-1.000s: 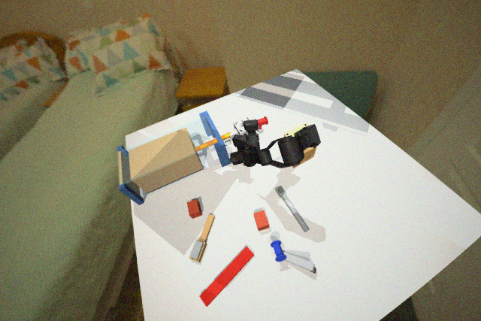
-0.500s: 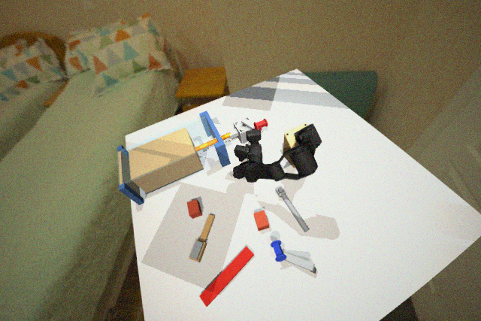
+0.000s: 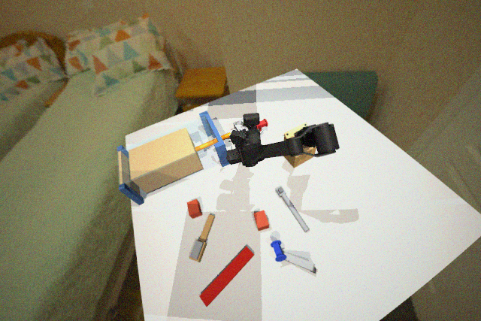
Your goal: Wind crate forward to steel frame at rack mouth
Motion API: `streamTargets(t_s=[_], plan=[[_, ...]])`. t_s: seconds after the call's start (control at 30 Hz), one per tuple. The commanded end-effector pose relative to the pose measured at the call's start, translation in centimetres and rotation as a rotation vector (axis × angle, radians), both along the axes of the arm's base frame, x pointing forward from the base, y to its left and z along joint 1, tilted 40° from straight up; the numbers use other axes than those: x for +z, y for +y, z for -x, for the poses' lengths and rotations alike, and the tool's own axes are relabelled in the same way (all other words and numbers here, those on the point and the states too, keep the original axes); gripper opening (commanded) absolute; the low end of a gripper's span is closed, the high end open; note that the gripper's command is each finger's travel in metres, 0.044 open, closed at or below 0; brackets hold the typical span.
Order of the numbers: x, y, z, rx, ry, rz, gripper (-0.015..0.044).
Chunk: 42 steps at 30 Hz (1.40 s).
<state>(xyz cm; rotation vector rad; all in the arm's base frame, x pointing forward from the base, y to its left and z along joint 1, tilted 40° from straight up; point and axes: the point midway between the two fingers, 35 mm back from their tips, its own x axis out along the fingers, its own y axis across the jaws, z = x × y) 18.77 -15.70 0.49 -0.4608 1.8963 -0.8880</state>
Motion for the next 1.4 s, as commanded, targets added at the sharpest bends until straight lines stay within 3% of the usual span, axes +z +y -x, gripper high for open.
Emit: streamTargets(t_s=[0.0, 0.57, 0.6, 0.83, 1.03, 1.23, 1.37], plan=[[0.4, -0.3, 0.2, 0.008, 0.012, 0.001, 0.024], [0.2, -0.1, 0.1, 0.003, 0.007, -0.001, 0.024], [0.1, -0.2, 0.2, -0.007, 0.007, -0.01, 0.0266], [-2.5, -2.4, 2.2, -0.402, -0.023, -0.368, 0.044], [-3.7, -4.7, 3.3, -0.758, -0.183, -0.695, 0.044], [-3.8, -8.4, 4.2, -1.08, -0.474, -0.976, 0.044], [-3.6, -9.6, 4.6, -1.15, -0.564, -1.033, 0.044]])
